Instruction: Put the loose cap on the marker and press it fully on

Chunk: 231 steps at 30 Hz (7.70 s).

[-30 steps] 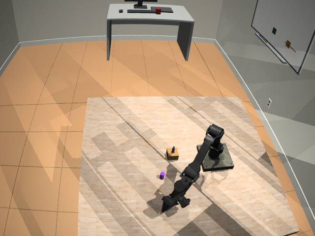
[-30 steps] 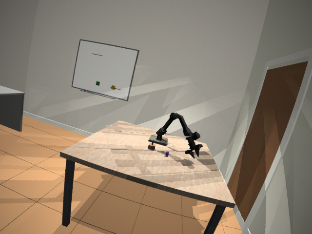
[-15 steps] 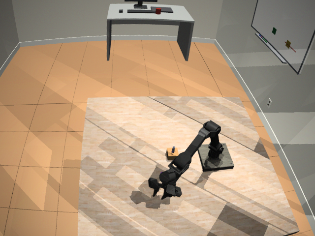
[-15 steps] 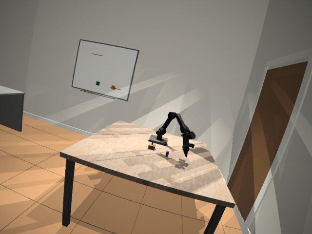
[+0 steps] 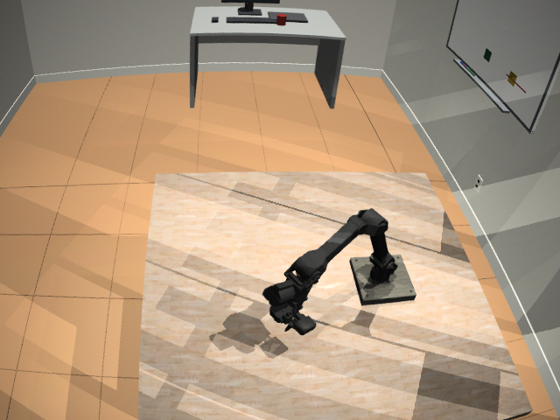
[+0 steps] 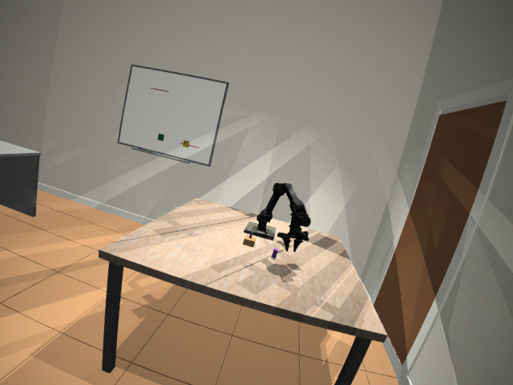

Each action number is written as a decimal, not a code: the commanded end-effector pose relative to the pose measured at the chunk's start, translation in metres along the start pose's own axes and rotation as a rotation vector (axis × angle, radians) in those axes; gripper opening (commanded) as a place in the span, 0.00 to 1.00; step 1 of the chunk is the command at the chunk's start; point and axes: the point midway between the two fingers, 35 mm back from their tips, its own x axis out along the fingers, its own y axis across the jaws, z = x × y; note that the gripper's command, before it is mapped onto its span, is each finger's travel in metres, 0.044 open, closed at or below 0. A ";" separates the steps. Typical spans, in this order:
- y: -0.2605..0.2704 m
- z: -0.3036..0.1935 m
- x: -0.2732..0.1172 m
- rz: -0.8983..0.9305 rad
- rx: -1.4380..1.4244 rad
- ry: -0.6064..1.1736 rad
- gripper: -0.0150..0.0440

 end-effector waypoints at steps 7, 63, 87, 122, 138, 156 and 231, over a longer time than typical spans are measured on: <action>-0.048 -0.057 -0.054 -0.059 0.862 0.257 0.65; -0.046 -0.079 0.032 -0.059 0.862 0.257 0.65; -0.045 -0.083 0.045 -0.059 0.862 0.257 0.35; -0.059 -0.077 -0.021 -0.066 0.837 0.256 0.25; -0.105 -0.125 -0.055 -0.072 0.834 0.261 0.25; -0.137 -0.188 -0.090 -0.075 0.852 0.266 0.25; -0.141 -0.231 -0.048 -0.078 0.864 0.268 0.70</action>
